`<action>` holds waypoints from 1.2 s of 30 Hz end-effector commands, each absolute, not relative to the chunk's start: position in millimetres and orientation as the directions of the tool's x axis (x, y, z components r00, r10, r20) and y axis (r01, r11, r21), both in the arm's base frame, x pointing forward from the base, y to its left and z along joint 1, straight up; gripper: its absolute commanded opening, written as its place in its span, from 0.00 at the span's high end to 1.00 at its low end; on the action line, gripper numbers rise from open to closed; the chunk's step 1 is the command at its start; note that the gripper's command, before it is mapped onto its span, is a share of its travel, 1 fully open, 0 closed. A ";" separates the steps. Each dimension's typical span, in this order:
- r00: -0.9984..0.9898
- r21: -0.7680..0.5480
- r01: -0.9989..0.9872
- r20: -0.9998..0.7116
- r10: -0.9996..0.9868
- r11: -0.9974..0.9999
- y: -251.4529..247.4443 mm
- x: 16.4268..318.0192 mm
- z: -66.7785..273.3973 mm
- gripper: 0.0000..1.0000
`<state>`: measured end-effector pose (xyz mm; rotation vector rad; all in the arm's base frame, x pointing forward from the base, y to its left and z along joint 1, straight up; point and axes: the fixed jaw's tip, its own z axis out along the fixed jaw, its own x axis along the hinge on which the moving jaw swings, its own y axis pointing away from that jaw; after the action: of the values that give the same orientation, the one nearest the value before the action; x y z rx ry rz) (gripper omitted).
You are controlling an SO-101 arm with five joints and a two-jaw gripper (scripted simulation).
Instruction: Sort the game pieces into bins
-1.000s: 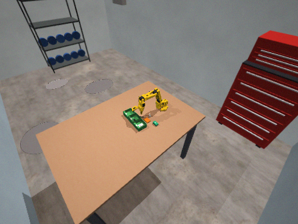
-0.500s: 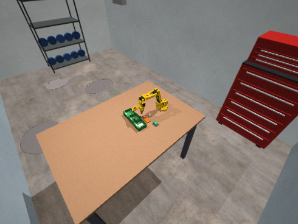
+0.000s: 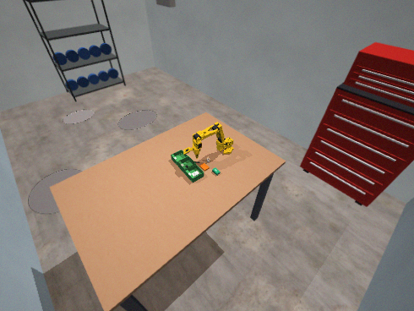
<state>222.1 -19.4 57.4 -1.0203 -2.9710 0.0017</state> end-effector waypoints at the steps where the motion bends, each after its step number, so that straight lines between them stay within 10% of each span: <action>1: -0.791 0.023 0.610 -0.037 0.610 0.792 -16.9 224.4 66.5 0.78; 36: -0.791 0.023 0.610 -0.037 0.610 0.792 -17.1 226.9 19.4 0.78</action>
<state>222.0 -19.3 17.6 -1.0235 -2.9806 -0.0018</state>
